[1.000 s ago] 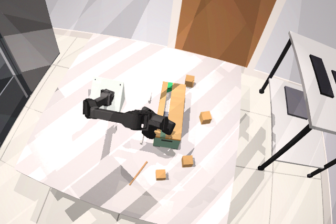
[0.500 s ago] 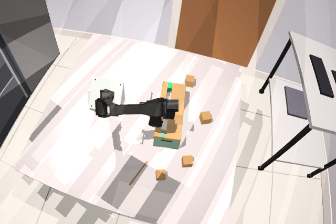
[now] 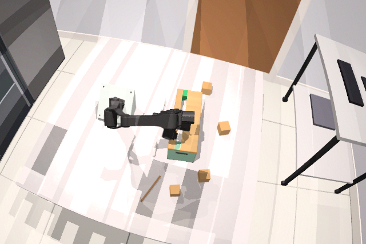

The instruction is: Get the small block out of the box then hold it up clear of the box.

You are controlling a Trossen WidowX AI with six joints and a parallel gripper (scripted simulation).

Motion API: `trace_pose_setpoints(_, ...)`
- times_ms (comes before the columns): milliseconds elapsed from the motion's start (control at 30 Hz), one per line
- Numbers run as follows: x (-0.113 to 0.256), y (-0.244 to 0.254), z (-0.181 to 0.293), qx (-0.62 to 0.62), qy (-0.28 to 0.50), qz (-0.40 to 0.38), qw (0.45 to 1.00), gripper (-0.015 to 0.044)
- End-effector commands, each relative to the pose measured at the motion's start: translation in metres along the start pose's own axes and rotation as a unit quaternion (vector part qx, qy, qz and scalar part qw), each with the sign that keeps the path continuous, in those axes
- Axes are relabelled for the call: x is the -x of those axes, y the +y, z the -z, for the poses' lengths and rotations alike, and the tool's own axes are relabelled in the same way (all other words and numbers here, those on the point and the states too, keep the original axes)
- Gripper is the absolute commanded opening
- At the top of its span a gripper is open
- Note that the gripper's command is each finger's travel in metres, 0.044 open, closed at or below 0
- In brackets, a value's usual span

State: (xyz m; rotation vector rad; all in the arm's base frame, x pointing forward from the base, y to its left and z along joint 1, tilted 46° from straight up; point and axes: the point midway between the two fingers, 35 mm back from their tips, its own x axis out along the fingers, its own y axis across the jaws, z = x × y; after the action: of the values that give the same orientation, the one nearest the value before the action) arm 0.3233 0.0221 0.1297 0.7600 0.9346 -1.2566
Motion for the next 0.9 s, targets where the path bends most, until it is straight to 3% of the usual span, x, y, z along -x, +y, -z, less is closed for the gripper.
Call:
trace_pose_setpoints(0,-0.010,-0.001,-0.002,0.002,-0.002,0.005,1.000,0.0400)
trace_pose_setpoints(867,-0.050,-0.003,-0.014,0.002,-0.004,0.004,1.000,0.0400)
